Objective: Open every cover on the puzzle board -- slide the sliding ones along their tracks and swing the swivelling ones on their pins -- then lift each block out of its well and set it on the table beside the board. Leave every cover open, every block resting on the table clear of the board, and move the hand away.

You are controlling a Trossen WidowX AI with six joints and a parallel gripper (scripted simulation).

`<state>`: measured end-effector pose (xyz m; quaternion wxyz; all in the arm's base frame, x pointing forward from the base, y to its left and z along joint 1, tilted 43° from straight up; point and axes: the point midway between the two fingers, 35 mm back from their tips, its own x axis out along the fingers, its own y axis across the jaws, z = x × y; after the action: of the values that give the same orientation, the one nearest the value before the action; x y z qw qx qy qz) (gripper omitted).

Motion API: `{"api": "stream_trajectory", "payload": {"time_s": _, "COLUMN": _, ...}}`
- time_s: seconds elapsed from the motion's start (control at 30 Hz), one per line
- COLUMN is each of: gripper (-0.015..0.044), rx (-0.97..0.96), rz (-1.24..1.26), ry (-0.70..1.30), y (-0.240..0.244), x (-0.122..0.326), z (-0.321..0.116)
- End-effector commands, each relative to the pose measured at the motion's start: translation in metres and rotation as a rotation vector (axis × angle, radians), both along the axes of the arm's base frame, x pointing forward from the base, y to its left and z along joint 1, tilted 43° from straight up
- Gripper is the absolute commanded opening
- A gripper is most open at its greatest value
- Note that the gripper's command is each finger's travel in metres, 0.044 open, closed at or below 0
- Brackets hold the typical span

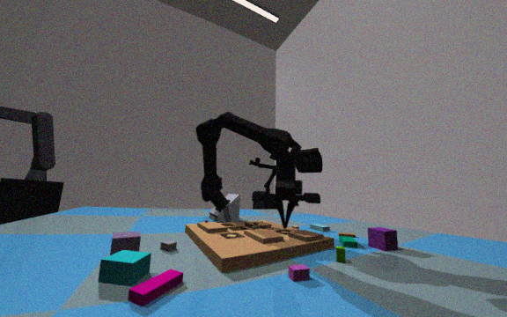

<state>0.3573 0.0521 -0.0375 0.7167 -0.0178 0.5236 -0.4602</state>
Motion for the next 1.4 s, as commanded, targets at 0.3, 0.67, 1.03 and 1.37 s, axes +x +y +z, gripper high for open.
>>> {"api": "stream_trajectory", "payload": {"time_s": 0.3, "gripper": 0.0, "rx": 0.0, "rz": -0.004, "ry": 0.004, "y": -0.007, "x": -0.001, "z": -0.008}}
{"api": "stream_trajectory", "payload": {"time_s": 0.67, "gripper": 0.0, "rx": 0.0, "rz": -0.004, "ry": 0.004, "y": -0.008, "x": 0.002, "z": -0.008}}
{"api": "stream_trajectory", "payload": {"time_s": 1.03, "gripper": 0.0, "rx": 0.0, "rz": -0.004, "ry": 0.003, "y": -0.011, "x": 0.018, "z": -0.008}}
{"api": "stream_trajectory", "payload": {"time_s": 1.37, "gripper": 0.0, "rx": 0.0, "rz": -0.004, "ry": 0.002, "y": -0.012, "x": 0.033, "z": -0.007}}
